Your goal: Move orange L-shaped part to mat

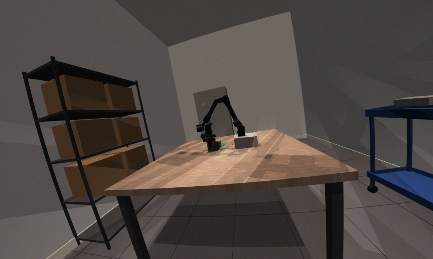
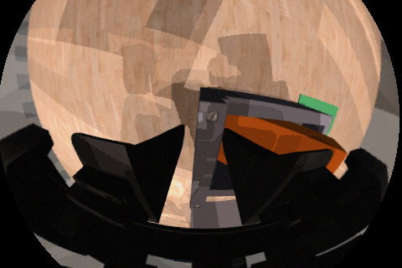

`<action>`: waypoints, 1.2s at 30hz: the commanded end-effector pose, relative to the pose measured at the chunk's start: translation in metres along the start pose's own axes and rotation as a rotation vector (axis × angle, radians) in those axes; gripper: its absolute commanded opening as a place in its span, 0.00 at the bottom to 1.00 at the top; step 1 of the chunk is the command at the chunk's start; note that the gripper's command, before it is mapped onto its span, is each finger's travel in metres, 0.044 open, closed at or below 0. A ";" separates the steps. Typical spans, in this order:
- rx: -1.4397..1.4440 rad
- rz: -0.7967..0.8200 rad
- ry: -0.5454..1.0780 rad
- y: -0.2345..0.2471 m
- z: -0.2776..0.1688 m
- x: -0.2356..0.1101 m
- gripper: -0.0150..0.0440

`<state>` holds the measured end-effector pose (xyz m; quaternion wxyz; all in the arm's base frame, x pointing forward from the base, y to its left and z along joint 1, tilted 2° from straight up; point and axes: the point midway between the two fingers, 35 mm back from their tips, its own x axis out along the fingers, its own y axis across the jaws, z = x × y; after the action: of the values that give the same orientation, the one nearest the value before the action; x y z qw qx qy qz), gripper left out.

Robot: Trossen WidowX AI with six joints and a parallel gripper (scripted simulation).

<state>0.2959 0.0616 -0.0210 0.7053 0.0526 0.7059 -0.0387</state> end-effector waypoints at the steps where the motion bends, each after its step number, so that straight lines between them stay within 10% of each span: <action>1: 0.006 -0.008 0.008 -0.002 -0.003 0.007 0.56; 36: 0.006 -0.007 0.008 0.008 0.001 -0.035 0.56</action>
<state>0.2899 0.0699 -0.0076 0.6932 0.0505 0.7176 -0.0435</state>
